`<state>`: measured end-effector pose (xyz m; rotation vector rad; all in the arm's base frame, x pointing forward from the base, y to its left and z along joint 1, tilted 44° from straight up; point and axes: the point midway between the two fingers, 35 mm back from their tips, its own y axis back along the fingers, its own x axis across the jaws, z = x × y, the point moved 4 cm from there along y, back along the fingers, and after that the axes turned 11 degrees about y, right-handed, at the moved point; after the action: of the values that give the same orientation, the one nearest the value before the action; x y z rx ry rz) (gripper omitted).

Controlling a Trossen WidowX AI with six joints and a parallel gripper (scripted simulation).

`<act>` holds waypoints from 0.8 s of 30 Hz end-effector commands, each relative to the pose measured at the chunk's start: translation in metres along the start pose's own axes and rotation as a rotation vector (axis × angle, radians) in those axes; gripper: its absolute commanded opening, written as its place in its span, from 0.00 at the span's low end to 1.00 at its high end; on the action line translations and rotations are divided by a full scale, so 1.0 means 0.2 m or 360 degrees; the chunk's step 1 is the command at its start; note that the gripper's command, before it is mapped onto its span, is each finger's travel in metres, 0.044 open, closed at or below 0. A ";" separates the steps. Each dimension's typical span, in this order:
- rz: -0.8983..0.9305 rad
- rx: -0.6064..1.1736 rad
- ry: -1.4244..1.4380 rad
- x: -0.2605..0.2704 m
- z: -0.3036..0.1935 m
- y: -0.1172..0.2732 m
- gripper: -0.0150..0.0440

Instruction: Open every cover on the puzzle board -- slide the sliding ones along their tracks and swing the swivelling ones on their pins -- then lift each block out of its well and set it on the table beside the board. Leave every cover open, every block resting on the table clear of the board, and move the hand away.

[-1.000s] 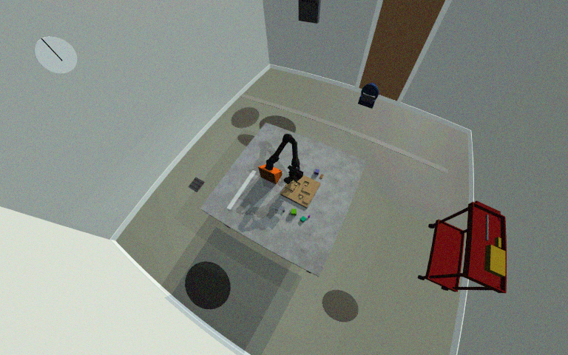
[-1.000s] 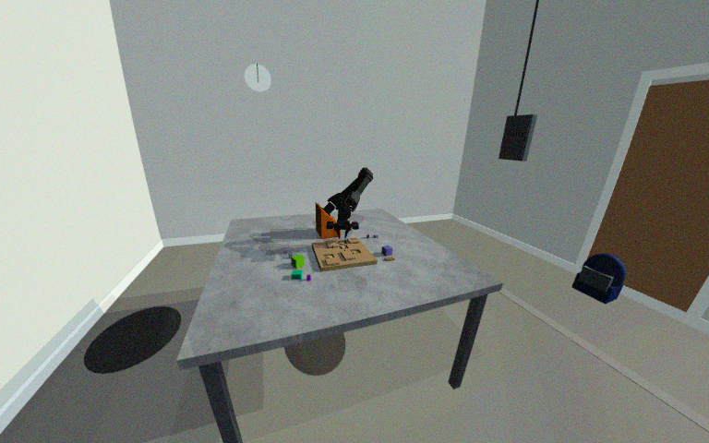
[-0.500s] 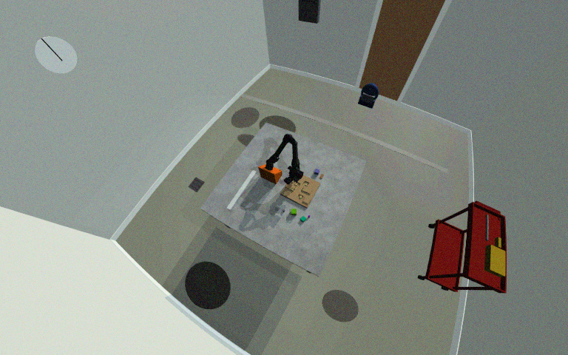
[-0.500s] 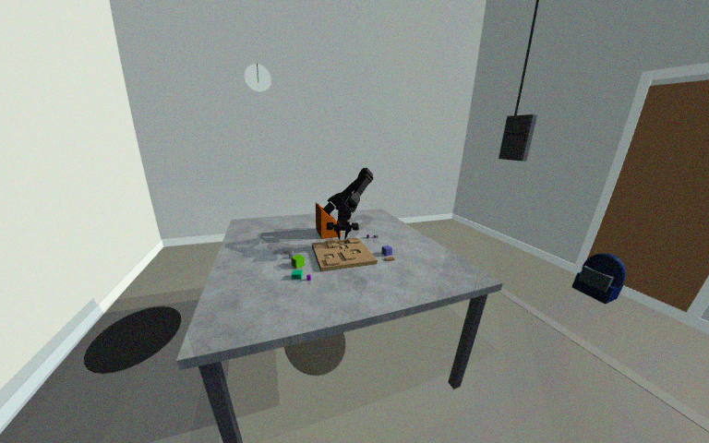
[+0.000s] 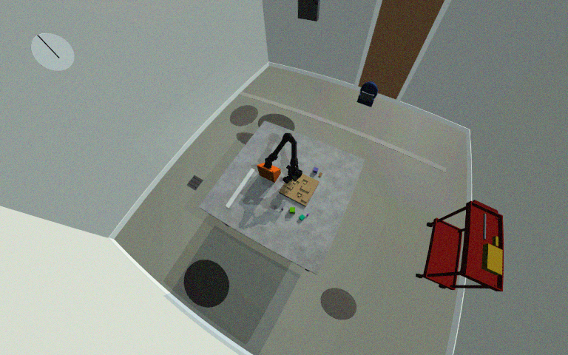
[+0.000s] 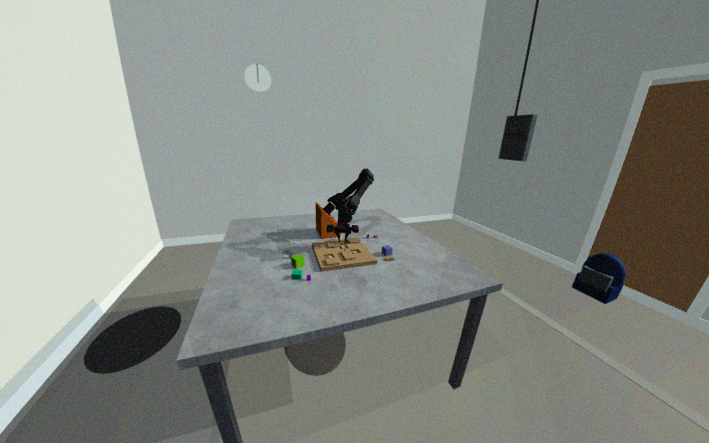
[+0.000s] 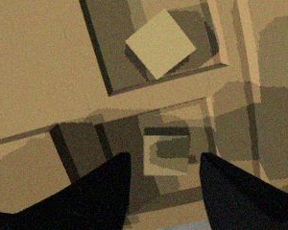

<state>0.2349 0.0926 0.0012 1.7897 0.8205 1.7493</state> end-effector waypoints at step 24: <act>0.0001 0.0001 -0.0001 0.00 0.00 -0.06 0.42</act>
<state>0.2336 0.1005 -0.0071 1.7917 0.8198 1.7478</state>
